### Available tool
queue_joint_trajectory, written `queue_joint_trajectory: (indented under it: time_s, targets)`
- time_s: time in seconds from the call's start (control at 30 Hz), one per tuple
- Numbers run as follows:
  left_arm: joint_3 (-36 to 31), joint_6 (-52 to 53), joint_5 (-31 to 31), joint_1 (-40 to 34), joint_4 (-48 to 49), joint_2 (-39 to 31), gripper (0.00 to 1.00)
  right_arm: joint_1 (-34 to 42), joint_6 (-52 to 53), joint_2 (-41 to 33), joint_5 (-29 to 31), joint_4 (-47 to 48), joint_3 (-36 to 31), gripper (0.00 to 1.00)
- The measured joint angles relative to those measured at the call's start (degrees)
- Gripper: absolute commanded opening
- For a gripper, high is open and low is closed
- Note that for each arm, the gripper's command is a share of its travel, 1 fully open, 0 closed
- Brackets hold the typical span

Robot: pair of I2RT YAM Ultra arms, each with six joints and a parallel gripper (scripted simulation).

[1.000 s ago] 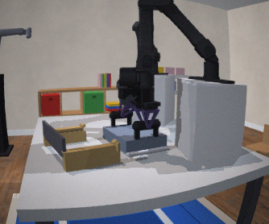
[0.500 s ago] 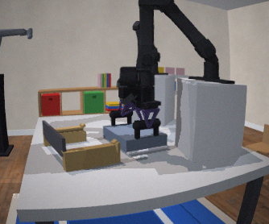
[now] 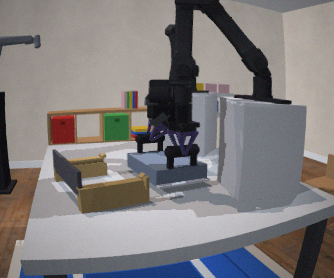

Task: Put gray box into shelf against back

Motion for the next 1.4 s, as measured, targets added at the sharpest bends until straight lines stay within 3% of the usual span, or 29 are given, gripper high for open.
queue_joint_trajectory:
  time_s: [0.67, 1.4]
  targets:
    - [-0.2, -0.2, 0.3, 0.0, -1.7, -1.5, 0.15, 0.0, 0.1, -1.4, -0.5, -1.1, -0.6, 0.15]
    - [-0.7, -1.0, -0.2, 0.2, -9.9, -12.2, 0.15, -1.1, -2.5, -10.8, -0.2, -7.0, -2.2, 0.15]
